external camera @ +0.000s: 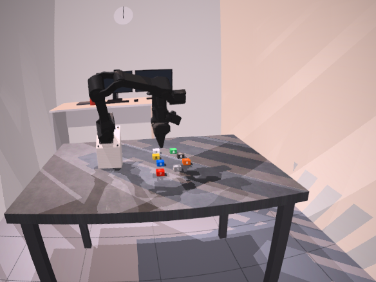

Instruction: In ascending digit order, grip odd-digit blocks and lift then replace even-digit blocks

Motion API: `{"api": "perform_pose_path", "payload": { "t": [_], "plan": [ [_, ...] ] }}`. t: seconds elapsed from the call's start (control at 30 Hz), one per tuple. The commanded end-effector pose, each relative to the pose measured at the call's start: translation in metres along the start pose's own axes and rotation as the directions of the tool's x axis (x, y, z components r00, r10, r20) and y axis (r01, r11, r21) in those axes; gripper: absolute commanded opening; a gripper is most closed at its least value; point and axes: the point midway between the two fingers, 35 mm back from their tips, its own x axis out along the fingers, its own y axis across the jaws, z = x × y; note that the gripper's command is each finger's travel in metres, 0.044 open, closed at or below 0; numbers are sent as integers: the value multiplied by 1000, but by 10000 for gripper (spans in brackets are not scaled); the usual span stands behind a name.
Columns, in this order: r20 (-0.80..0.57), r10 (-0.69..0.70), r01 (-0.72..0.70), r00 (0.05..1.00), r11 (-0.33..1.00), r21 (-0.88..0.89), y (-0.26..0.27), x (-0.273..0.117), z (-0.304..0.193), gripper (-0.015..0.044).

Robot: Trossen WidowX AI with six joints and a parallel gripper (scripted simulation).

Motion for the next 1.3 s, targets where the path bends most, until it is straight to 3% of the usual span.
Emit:
{"api": "perform_pose_path", "payload": {
  "t": [0.0, 0.43, 0.73, 1.27],
  "plan": [
    [-3, -9, 9, 1000, 1000, 2, 0, 1, -2, 400],
    [-2, -7, 7, 1000, 1000, 2, 2, 1, -2, 400],
    [-2, -3, 3, 1000, 1000, 2, 123, 1, 1, 400],
    [-2, -4, 4, 1000, 1000, 2, 125, 2, 0, 400]
  ]
}}
